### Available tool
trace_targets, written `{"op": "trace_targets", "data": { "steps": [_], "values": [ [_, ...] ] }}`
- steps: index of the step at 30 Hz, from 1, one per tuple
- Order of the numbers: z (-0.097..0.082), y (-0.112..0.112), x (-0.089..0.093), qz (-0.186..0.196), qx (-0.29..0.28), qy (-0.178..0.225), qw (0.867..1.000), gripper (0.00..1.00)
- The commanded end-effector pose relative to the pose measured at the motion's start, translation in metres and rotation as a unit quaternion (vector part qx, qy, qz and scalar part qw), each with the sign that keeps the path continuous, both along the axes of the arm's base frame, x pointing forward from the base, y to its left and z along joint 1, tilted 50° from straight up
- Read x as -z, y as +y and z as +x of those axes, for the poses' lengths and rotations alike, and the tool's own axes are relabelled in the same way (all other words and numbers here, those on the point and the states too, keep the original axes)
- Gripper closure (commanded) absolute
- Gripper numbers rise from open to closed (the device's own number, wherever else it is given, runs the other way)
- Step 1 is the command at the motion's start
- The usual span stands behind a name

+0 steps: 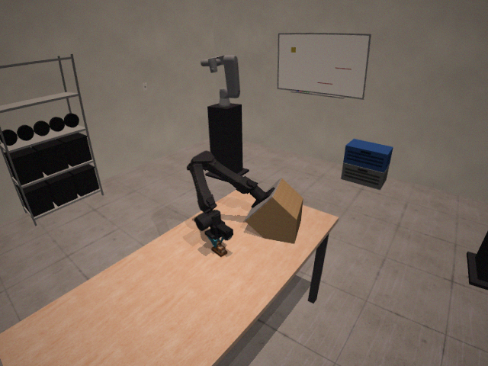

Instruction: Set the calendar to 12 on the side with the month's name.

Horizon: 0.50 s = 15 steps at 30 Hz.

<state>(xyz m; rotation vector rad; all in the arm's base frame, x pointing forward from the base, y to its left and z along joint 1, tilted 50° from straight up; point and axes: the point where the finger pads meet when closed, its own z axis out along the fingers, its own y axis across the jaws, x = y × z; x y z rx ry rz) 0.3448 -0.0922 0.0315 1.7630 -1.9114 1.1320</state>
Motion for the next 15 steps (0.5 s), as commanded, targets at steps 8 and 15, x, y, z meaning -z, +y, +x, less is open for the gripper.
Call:
{"op": "trace_targets", "data": {
  "steps": [8, 15],
  "values": [
    [0.0135, 0.0061, -0.005, 0.008, -0.007, -0.012, 1.0, 0.73],
    [0.0152, 0.0057, -0.0043, 0.007, -0.009, -0.014, 1.0, 0.73]
  ]
}}
